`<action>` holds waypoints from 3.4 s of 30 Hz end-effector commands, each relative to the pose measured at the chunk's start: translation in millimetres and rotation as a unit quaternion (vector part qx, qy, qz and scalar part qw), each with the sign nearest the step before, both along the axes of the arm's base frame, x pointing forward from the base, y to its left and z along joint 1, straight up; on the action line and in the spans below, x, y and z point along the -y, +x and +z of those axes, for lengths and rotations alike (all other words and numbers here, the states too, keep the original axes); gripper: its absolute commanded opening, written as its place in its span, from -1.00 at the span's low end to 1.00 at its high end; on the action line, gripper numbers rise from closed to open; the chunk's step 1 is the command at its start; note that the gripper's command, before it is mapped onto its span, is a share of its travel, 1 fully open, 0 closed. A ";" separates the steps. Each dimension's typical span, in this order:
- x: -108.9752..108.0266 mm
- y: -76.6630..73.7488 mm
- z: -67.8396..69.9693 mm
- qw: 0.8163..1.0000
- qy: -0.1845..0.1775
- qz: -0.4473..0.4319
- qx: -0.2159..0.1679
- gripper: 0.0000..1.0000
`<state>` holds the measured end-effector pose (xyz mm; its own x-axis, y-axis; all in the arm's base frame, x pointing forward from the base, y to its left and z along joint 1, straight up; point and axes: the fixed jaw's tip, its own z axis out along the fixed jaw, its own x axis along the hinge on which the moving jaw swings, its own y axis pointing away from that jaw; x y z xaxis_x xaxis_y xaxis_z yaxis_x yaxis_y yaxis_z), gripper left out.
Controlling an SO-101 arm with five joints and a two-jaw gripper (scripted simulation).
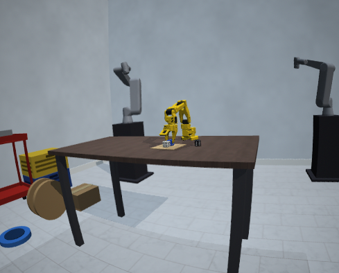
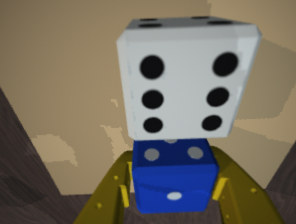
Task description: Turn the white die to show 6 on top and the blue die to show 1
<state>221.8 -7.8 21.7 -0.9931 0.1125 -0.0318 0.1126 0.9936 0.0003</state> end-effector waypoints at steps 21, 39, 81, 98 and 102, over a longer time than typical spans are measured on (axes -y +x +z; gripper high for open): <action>-2.3 3.3 4.1 1.000 0.000 0.002 0.014 -0.35; -2.3 4.0 9.2 1.000 0.000 0.002 0.014 -0.29; -2.5 0.0 64.1 1.000 0.000 0.002 0.014 -0.29; -6.2 -27.6 90.3 0.997 -0.005 0.030 0.067 -0.29; -7.1 -35.1 94.6 0.996 -0.007 0.037 0.080 -0.29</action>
<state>193.4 -3.8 99.7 -0.9927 0.0692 -0.0988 0.0696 0.9976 0.0000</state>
